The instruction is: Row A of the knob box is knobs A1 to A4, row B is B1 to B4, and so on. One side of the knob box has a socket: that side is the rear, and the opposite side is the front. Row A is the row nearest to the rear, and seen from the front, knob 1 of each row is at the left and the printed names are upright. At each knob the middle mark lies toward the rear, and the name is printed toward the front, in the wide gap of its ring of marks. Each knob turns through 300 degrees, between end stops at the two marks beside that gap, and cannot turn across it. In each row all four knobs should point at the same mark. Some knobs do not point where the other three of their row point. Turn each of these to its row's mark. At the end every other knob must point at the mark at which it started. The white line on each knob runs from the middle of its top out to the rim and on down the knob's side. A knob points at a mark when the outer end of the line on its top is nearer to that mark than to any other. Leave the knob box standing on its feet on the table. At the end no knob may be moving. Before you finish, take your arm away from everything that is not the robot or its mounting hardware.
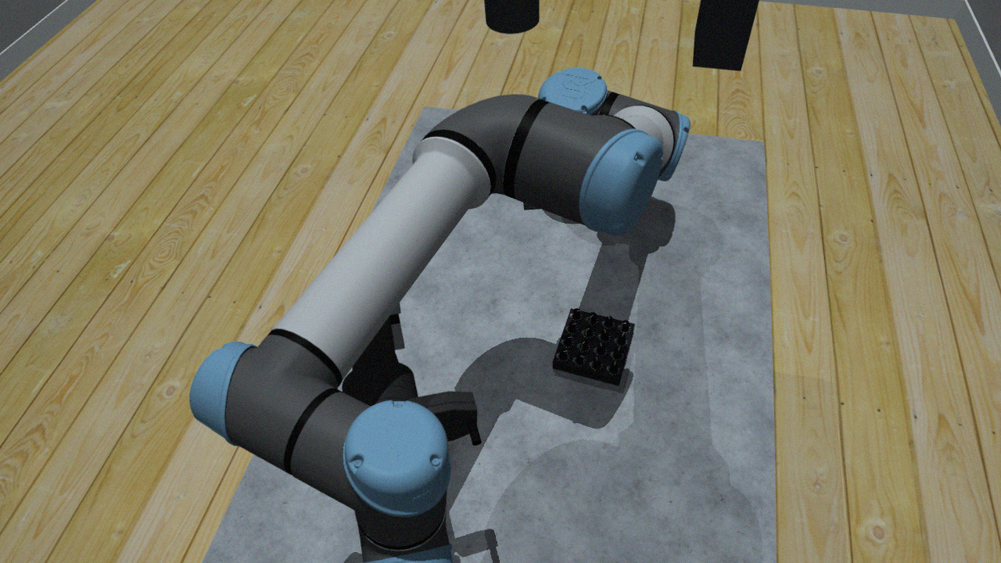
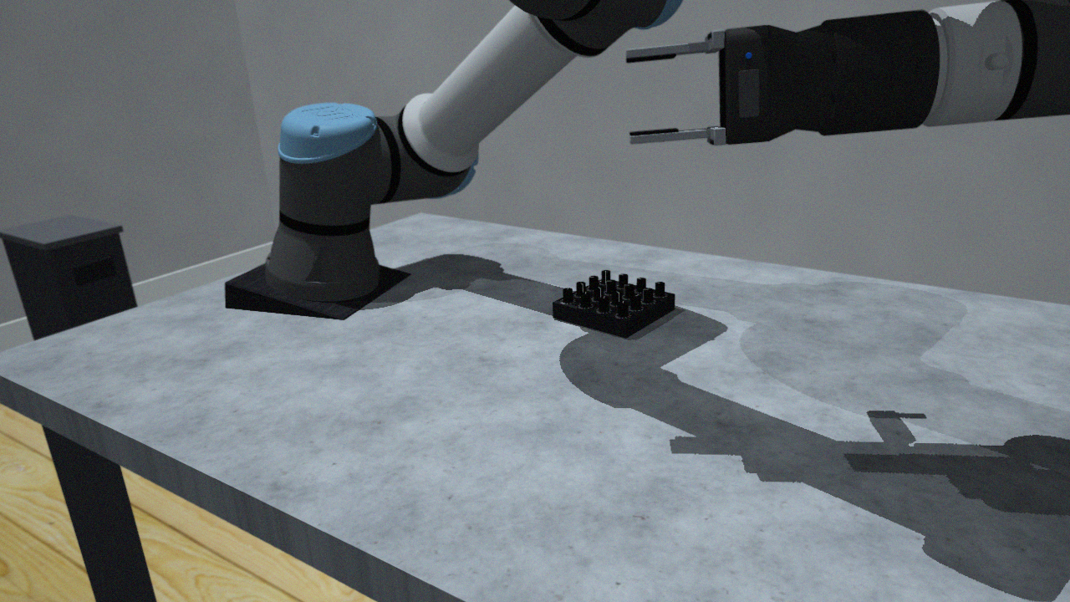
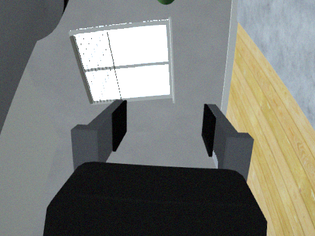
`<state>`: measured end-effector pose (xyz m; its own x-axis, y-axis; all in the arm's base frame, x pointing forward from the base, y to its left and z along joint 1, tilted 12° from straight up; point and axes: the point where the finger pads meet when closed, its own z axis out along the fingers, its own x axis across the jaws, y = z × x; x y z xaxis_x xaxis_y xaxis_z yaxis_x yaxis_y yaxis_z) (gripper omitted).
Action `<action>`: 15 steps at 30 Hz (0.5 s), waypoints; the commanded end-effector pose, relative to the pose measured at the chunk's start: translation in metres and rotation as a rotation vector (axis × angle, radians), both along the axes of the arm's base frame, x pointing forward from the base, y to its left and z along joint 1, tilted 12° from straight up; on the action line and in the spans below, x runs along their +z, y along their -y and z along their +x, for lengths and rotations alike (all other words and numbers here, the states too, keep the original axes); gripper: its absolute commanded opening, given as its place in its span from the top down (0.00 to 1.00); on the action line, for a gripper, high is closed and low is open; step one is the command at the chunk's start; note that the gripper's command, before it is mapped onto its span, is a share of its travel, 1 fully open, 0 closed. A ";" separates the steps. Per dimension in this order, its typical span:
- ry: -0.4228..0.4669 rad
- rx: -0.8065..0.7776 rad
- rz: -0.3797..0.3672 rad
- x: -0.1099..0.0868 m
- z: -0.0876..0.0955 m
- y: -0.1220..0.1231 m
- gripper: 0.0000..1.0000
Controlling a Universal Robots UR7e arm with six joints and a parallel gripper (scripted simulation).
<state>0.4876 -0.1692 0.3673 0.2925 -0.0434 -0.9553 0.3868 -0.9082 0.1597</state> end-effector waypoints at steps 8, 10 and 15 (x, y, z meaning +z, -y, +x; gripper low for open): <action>0.151 -0.075 -0.110 -0.012 -0.008 -0.019 0.00; 0.191 -0.098 -0.139 -0.016 -0.010 -0.024 0.00; 0.303 -0.166 -0.218 -0.028 -0.016 -0.039 0.00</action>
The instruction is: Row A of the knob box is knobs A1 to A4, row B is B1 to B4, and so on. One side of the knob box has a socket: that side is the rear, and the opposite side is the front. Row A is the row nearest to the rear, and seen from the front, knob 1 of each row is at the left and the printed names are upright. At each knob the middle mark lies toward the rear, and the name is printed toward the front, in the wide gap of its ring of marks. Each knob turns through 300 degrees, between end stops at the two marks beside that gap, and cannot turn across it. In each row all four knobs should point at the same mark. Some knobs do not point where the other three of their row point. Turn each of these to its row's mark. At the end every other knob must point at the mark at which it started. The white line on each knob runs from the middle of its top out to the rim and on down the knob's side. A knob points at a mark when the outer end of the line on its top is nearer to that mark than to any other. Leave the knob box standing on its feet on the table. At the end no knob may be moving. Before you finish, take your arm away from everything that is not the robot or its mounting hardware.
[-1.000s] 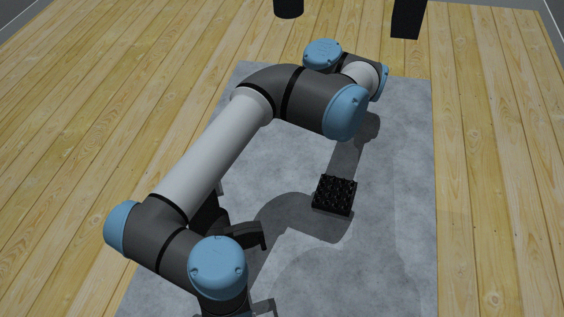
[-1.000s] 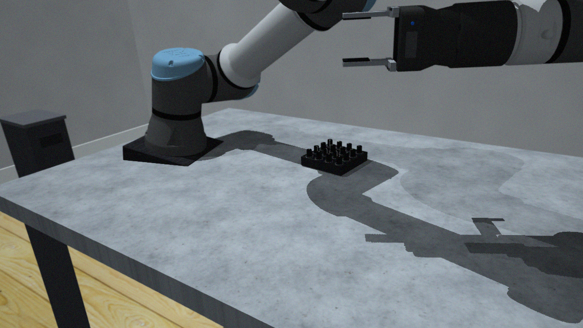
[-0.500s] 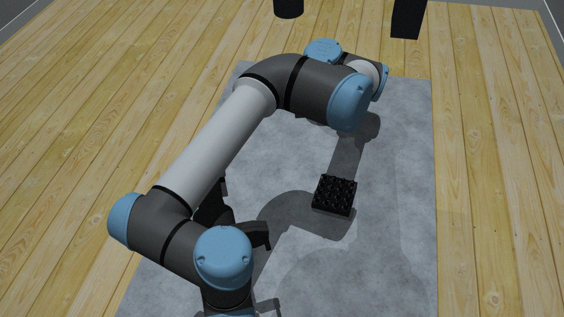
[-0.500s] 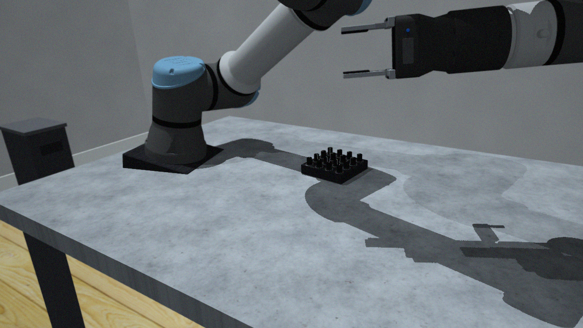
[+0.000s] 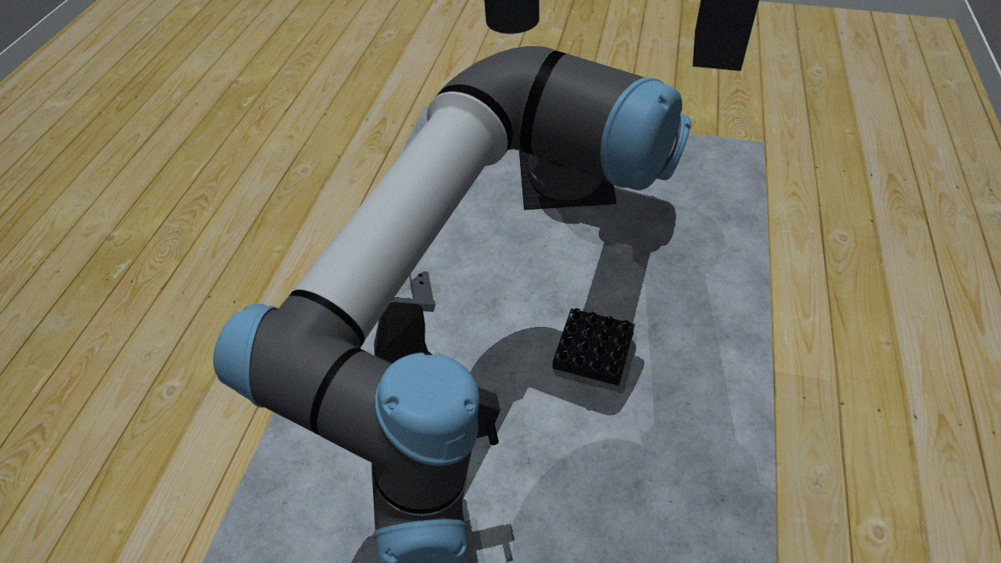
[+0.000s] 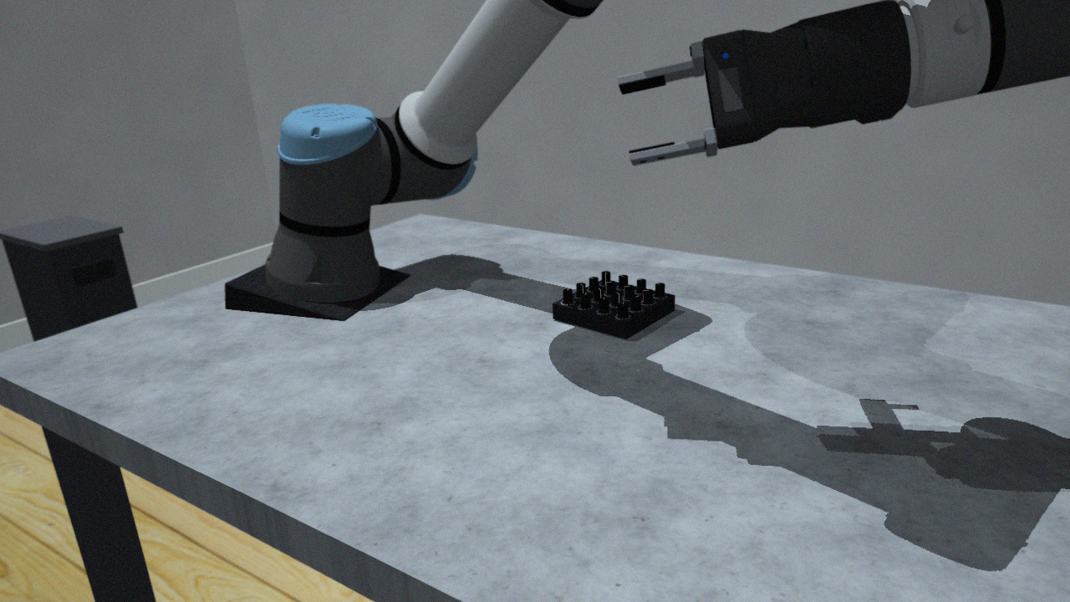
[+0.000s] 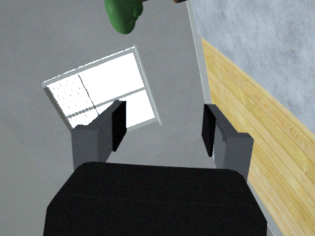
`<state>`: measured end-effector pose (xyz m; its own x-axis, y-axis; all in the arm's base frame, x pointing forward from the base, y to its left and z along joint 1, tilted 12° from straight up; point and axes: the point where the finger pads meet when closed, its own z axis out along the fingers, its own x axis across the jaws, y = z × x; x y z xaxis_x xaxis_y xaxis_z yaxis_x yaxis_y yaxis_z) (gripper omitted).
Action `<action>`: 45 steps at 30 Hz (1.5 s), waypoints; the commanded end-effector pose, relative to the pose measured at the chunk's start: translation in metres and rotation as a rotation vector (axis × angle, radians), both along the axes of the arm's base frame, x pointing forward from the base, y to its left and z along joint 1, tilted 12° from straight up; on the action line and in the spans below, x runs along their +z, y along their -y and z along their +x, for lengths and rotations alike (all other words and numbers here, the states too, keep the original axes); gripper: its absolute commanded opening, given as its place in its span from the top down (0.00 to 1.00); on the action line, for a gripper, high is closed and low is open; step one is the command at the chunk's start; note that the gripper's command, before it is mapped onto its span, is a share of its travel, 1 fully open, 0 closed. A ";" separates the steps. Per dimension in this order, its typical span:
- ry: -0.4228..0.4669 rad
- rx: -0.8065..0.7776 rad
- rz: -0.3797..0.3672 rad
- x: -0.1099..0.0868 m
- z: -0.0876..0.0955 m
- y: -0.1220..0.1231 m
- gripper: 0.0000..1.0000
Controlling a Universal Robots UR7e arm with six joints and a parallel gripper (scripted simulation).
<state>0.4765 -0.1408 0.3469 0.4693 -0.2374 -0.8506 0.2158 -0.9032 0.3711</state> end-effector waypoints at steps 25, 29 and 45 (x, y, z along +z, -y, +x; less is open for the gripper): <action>0.588 -0.421 -0.357 -0.068 -0.029 -0.078 0.00; 0.692 -0.523 -0.406 -0.083 -0.034 -0.093 0.00; 0.976 -0.868 -0.508 -0.126 -0.052 -0.139 0.00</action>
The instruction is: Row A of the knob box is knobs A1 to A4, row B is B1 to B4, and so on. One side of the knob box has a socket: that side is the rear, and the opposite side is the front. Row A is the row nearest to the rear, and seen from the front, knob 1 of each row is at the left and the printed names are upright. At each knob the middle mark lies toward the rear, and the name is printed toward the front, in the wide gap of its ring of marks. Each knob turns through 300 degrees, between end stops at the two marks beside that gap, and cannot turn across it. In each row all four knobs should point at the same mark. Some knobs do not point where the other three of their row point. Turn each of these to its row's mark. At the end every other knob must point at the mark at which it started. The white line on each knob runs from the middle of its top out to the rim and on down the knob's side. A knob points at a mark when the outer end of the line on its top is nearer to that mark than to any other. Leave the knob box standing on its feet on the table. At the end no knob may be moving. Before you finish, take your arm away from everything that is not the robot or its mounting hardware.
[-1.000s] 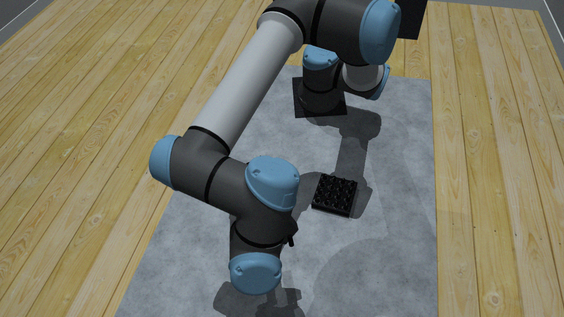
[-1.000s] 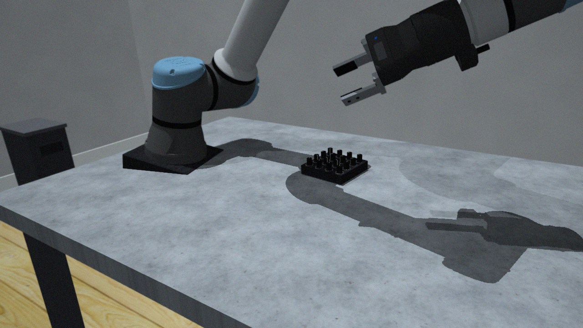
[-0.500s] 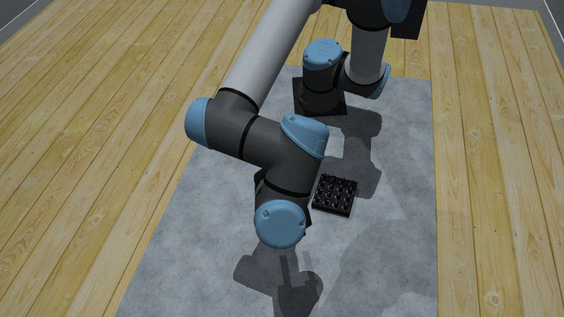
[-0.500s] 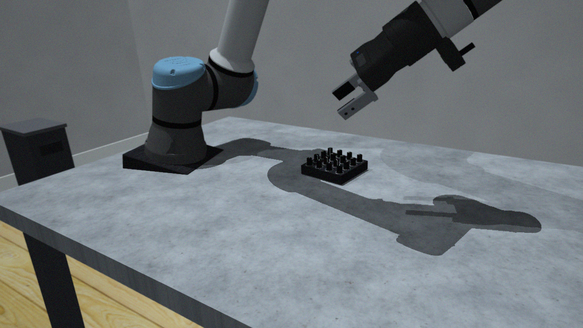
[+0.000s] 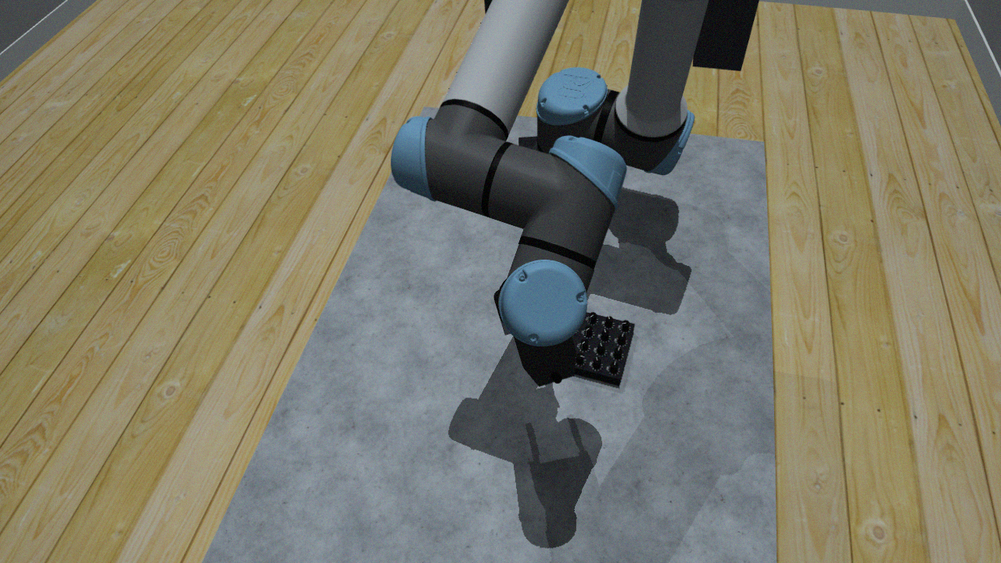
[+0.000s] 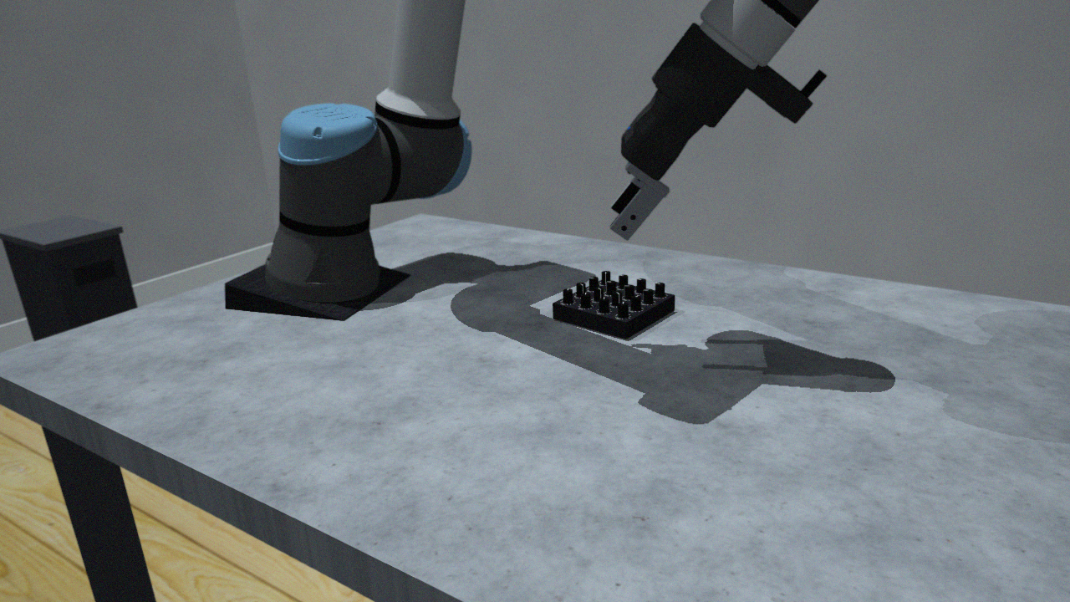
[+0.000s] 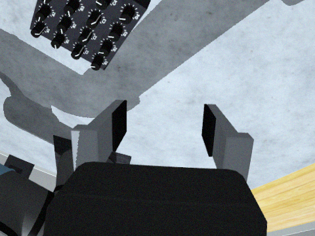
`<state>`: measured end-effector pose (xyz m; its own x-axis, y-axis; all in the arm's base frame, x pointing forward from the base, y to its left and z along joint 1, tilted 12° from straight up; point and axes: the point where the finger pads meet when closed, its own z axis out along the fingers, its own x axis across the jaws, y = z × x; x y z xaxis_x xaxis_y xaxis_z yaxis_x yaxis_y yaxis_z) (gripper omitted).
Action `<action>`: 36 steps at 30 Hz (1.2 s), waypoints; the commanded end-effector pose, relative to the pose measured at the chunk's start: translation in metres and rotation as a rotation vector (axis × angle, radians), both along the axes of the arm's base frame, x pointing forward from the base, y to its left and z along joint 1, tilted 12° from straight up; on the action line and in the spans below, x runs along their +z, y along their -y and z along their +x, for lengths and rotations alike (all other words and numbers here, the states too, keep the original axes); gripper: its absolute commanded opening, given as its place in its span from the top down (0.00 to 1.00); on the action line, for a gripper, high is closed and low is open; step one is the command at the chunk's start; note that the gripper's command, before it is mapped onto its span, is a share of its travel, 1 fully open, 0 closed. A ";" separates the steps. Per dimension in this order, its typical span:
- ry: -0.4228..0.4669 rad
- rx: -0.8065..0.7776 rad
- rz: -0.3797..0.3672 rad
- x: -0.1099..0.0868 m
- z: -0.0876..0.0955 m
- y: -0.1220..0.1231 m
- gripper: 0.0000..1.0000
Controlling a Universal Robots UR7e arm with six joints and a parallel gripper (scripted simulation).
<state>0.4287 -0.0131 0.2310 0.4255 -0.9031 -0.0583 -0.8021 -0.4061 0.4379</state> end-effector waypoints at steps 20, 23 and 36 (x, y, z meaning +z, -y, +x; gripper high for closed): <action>0.456 -0.448 0.013 -0.058 -0.035 -0.066 0.00; 0.497 -0.495 0.027 -0.064 -0.040 -0.073 0.00; 0.600 -0.615 0.074 -0.079 -0.054 -0.091 0.00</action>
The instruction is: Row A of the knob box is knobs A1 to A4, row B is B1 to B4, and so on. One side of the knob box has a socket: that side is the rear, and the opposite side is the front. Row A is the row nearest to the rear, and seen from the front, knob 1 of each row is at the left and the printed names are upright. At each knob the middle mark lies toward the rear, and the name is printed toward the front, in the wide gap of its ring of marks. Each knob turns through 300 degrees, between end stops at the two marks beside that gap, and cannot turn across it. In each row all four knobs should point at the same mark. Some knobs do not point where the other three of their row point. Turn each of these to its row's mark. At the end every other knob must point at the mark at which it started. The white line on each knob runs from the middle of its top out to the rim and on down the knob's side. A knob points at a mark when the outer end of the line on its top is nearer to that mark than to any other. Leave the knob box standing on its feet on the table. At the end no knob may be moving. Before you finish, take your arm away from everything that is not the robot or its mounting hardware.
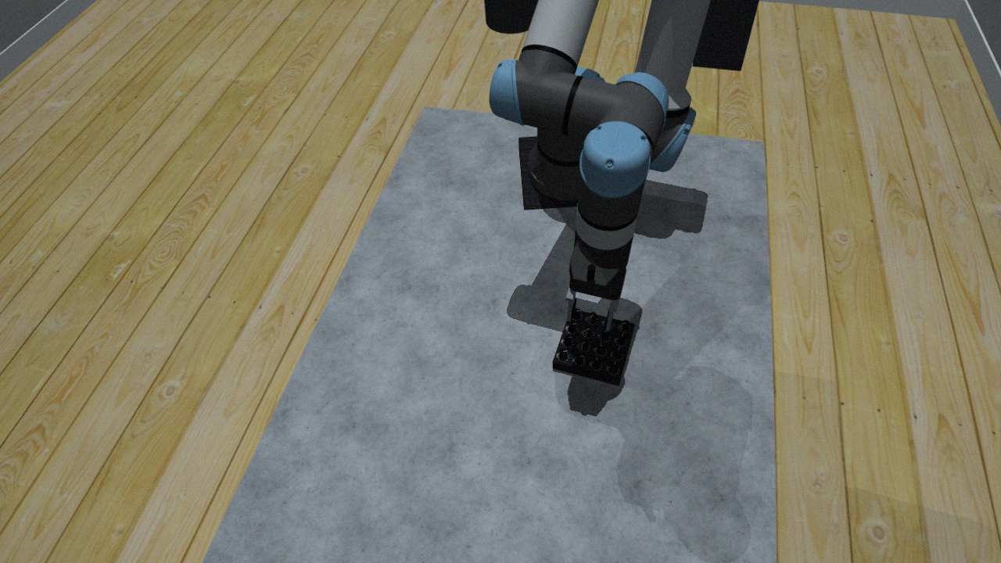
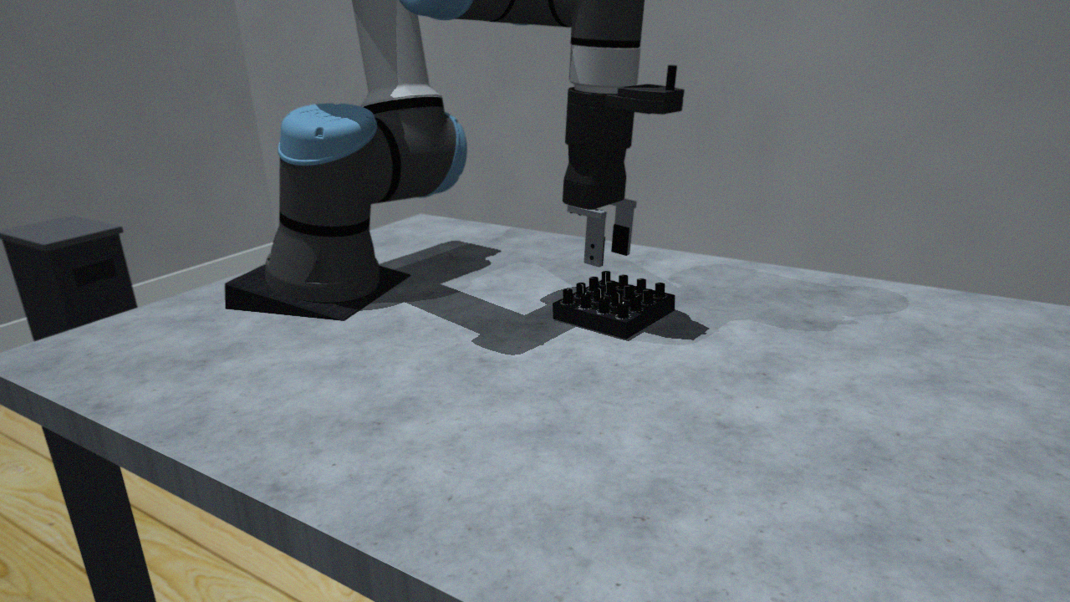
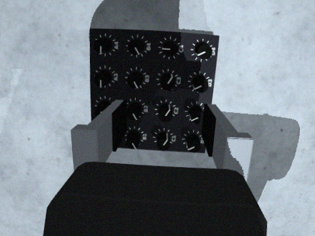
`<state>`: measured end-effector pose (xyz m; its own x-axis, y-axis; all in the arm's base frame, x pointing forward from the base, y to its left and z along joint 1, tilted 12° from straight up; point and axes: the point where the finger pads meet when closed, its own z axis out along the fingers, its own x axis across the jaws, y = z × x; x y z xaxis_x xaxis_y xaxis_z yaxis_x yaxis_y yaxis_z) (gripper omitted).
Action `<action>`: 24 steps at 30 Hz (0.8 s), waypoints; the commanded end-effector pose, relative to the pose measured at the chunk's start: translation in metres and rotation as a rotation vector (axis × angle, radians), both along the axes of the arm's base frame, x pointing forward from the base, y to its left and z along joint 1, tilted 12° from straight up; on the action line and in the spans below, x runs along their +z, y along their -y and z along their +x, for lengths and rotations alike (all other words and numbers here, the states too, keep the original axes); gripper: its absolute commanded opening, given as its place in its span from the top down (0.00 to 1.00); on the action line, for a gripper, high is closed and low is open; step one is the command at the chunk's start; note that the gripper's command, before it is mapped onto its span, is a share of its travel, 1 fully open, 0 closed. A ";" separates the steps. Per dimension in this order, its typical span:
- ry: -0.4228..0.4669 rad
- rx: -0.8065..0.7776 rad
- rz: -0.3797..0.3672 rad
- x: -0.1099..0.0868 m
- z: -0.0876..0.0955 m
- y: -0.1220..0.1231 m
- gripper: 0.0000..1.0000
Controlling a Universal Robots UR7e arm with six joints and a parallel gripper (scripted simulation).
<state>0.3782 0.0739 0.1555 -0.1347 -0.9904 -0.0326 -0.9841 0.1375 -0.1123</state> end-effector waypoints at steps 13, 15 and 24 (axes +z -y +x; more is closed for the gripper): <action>0.075 -0.070 0.034 -0.010 -0.009 -0.012 0.00; 0.078 -0.072 0.035 -0.010 -0.010 -0.012 0.00; 0.080 -0.074 0.037 -0.010 -0.010 -0.013 0.00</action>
